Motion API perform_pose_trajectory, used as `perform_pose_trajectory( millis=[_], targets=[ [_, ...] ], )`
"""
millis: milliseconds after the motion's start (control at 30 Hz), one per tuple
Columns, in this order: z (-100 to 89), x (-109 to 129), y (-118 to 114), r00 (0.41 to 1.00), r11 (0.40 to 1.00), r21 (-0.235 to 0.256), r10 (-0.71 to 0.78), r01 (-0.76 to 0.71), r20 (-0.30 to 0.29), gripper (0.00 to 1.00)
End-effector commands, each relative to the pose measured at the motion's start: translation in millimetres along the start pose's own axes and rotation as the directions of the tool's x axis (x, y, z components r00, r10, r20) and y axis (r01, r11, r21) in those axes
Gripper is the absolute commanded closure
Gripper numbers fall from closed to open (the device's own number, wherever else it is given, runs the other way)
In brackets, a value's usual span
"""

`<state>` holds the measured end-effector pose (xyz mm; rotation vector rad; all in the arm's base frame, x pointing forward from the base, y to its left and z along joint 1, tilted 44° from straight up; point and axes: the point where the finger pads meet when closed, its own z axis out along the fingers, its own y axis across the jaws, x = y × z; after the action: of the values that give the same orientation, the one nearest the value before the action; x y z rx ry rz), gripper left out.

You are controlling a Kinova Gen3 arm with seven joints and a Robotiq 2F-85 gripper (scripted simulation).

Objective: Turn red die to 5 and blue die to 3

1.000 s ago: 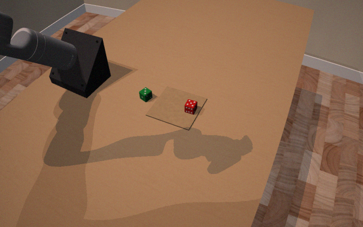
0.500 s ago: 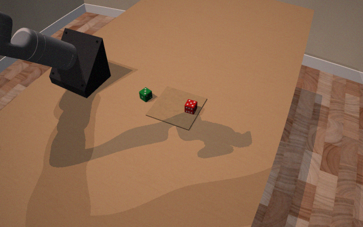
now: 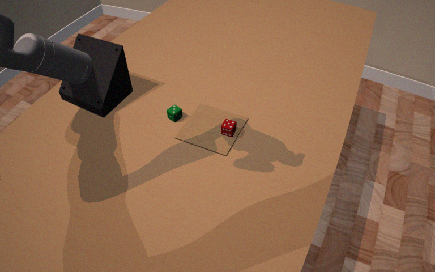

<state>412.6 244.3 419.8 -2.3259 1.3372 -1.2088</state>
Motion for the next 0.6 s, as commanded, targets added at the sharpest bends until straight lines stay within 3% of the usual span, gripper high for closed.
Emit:
perform_pose_trajectory(
  millis=[0, 233, 567],
  targets=[
    [11.4, -22.4, 7.7, 0.995, 0.995, -0.025, 0.098, -0.098, -0.006, 0.74],
    [29.2, -38.9, 20.0, 0.974, 0.974, -0.05, 0.22, -0.223, -0.049, 0.74],
    [73.2, -68.4, 53.2, 0.888, 0.889, -0.09, 0.434, -0.449, -0.15, 0.74]
  ],
)
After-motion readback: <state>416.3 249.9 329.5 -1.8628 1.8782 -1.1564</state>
